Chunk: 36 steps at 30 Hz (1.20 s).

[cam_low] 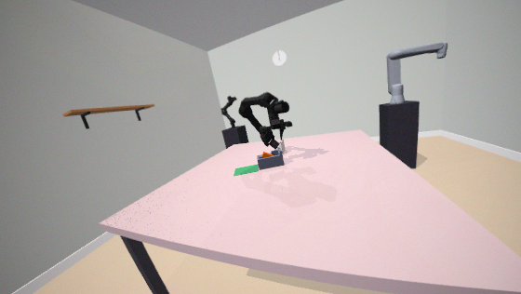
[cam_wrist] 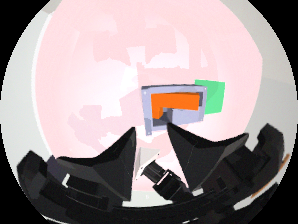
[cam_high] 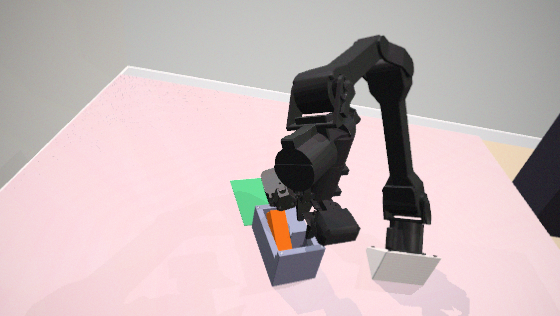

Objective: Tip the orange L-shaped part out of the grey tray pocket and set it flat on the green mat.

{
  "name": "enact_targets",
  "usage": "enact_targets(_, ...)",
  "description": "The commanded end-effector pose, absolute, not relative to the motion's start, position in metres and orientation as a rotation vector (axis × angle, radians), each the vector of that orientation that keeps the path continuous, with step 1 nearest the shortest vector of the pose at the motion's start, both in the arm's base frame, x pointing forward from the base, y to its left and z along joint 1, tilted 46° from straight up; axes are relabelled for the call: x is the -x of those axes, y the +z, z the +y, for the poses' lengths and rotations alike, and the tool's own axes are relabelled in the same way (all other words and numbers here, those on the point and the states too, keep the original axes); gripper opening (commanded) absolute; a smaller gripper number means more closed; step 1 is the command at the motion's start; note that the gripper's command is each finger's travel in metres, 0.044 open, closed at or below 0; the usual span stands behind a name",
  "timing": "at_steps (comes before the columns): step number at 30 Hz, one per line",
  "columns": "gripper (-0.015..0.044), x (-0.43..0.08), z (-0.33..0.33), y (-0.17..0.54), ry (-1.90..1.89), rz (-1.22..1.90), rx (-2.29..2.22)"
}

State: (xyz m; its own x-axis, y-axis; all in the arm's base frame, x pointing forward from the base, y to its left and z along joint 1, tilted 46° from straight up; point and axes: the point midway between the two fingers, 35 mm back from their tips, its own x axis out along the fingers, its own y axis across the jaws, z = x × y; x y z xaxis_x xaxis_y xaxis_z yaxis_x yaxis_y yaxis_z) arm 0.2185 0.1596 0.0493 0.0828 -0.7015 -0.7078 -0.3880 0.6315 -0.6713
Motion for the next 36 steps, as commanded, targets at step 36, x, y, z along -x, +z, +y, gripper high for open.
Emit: enact_targets(36,0.018,-0.223,0.11,0.002,-0.307,1.541,0.945)
